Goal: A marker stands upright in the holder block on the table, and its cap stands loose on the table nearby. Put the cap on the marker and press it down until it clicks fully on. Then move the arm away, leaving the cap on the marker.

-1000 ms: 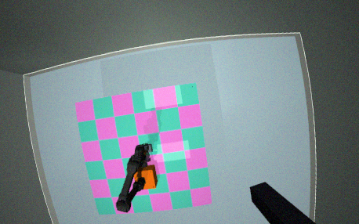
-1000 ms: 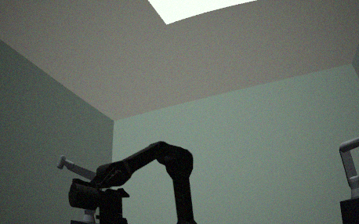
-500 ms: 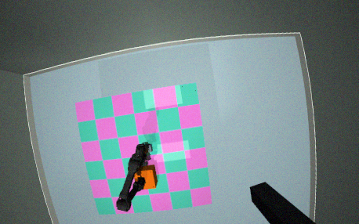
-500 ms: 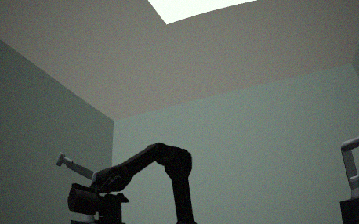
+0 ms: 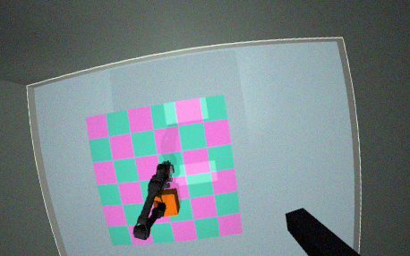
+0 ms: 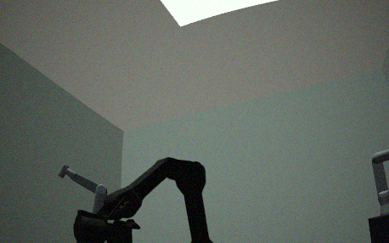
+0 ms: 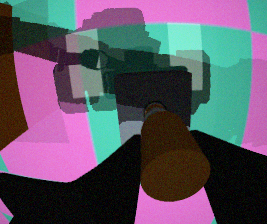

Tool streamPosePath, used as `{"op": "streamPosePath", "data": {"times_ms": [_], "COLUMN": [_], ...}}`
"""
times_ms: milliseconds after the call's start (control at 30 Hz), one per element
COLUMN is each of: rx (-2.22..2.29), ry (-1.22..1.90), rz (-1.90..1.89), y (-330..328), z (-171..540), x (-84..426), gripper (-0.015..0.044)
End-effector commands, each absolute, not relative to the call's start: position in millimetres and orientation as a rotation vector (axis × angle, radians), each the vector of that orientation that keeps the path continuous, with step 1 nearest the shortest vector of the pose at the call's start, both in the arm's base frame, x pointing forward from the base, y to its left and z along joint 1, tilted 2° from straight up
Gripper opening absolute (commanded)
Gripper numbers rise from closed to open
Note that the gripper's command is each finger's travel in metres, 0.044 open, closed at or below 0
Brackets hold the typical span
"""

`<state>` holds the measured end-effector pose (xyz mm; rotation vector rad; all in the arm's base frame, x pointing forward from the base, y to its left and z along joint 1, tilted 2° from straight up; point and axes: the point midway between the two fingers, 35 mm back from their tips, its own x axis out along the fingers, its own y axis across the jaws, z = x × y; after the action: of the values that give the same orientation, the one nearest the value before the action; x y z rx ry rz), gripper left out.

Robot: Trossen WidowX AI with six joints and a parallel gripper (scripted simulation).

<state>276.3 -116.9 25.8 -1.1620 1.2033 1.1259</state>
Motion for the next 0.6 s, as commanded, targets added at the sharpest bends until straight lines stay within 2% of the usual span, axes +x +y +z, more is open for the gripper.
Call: {"op": "streamPosePath", "data": {"times_ms": [0,567], "rx": [-1.160,-1.160], "ry": [1.203,1.203], "rz": [1.136,1.136], "y": [-115.6,-115.3], "z": [15.6,8.6], "x": [275.5,275.2], "gripper": [0.0000,0.0000]}}
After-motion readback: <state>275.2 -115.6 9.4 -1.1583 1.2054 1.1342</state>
